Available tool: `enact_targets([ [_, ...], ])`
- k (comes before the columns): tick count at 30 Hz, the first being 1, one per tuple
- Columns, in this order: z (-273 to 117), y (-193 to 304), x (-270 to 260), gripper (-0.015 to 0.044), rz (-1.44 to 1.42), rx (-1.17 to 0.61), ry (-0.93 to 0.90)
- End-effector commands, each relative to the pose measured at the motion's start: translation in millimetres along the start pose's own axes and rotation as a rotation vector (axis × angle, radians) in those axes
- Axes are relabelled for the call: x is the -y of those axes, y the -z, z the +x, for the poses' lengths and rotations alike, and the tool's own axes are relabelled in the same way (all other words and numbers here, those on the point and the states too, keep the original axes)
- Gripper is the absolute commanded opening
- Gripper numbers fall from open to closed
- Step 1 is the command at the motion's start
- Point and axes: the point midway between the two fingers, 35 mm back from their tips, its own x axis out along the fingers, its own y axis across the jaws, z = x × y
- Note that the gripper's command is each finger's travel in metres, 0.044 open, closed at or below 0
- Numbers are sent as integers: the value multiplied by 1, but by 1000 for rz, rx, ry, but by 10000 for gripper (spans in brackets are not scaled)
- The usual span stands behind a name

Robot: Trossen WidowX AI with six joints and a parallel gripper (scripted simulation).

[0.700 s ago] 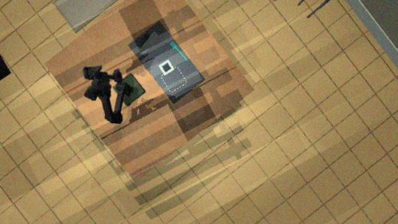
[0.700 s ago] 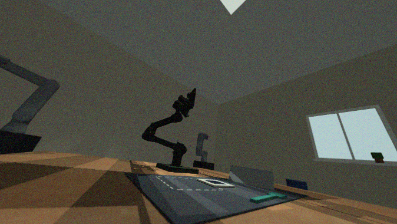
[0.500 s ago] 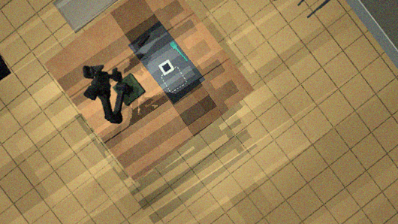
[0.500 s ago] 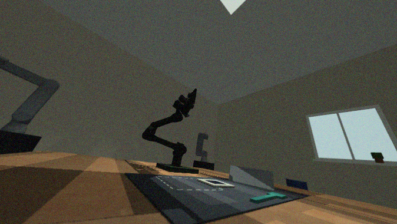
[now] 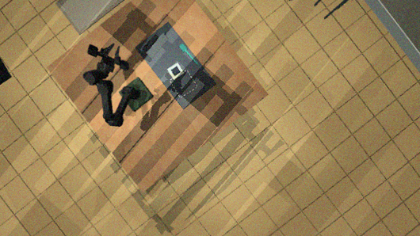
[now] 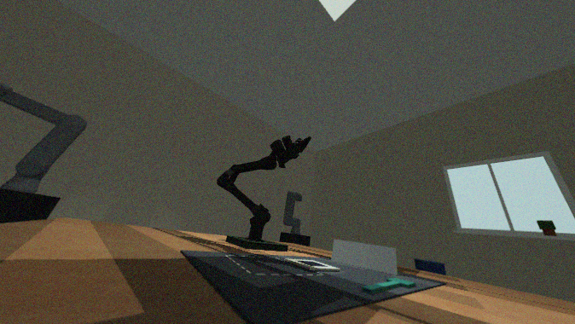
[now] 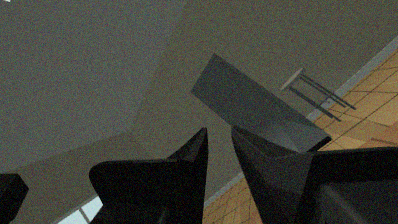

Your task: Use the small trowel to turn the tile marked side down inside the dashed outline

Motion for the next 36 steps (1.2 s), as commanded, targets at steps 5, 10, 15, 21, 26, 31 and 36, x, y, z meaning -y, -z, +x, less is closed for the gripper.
enact_targets([
  [5, 30, 61, 0, 100, -122, -199, 43],
  [10, 43, 98, 5, 100, -193, -324, 75],
  [15, 51, 136, 14, 100, -261, -466, 109],
  [21, 56, 180, 29, 100, -336, -640, 160],
  [26, 56, 216, 44, 100, -402, -790, 210],
  [31, 53, 250, 60, 100, -460, -942, 264],
  [36, 45, 282, 79, 100, -510, -1095, 323],
])
